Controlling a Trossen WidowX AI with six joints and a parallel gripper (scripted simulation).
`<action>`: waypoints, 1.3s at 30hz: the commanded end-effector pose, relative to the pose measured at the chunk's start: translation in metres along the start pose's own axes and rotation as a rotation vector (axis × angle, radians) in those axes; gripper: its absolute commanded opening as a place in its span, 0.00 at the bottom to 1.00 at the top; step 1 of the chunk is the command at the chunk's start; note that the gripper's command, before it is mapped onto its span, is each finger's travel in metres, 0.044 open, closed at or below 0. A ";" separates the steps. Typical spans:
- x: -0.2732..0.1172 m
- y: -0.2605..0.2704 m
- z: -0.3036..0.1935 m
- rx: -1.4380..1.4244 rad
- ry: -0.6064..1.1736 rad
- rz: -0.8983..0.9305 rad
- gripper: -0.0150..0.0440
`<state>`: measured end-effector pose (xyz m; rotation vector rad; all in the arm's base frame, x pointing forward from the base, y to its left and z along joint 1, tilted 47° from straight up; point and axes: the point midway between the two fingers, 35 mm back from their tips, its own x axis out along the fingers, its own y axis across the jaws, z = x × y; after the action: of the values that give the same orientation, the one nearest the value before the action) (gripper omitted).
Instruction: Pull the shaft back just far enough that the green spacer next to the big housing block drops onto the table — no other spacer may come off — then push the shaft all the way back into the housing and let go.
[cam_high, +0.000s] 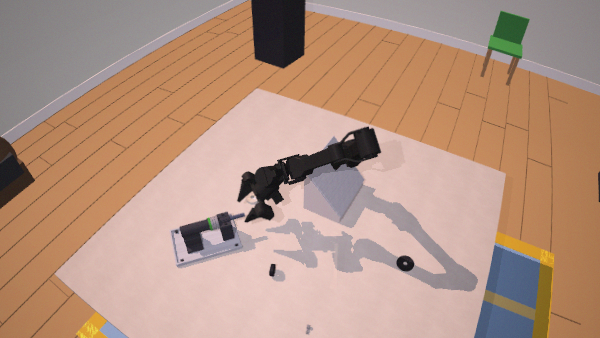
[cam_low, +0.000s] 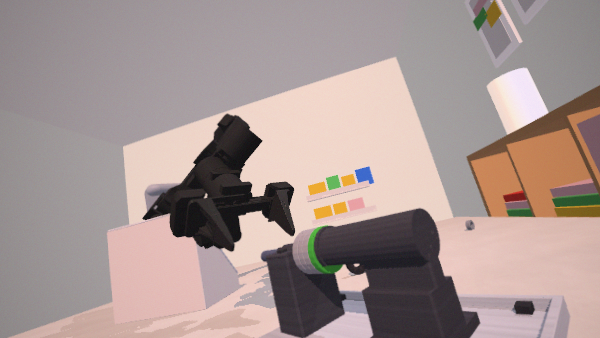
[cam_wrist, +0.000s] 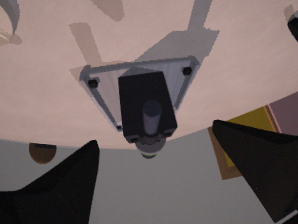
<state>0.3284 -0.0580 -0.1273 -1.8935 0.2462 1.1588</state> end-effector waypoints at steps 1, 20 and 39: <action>0.000 0.001 0.001 -0.002 -0.005 0.000 1.00; -0.004 0.001 0.005 -0.002 -0.005 0.000 1.00; -0.003 0.001 0.005 -0.002 -0.005 0.000 1.00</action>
<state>0.3211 -0.0551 -0.1276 -1.8836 0.2493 1.1703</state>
